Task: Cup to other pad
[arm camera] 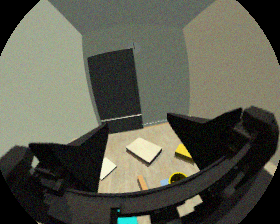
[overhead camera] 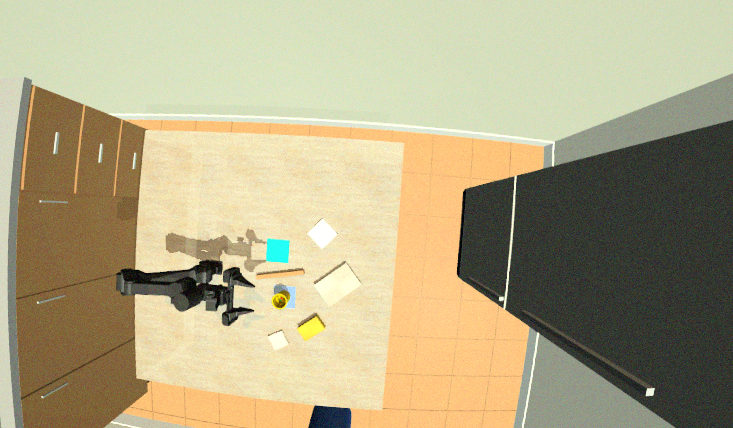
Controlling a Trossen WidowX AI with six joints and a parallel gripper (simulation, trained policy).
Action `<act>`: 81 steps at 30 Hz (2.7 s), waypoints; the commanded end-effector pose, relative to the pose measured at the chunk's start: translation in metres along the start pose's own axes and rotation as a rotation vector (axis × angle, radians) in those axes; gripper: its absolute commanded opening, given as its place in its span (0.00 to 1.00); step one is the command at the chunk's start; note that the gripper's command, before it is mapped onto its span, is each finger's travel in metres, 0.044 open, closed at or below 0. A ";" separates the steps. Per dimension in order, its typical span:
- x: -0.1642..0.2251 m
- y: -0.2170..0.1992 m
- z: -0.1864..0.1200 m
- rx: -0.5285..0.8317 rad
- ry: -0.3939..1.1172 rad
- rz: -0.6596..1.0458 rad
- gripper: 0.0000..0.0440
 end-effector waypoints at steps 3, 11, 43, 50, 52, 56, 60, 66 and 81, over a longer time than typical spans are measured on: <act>0.001 0.000 0.002 0.009 0.021 0.006 0.73; 0.006 0.003 0.008 0.018 0.106 0.029 0.25; 0.026 0.032 0.045 0.016 0.573 0.172 0.25; 0.031 0.035 0.051 0.039 0.682 0.191 0.25; 0.033 0.036 0.052 0.046 0.714 0.194 0.25; 0.037 0.037 0.055 0.062 0.776 0.198 0.27; 0.041 0.038 0.057 0.078 0.839 0.196 0.28; 0.047 0.037 0.060 0.103 0.932 0.186 0.30; 0.064 0.027 0.065 0.158 1.160 0.129 0.31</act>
Point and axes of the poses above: the point midway between the two fingers, 35 mm back from their tips, its own z axis out along the fingers, its own y axis across the jaws, x = y × z, the point moved 4 cm from there along -z, back along the fingers, and after that the axes turned 2 degrees about z, right-handed, at the moved point
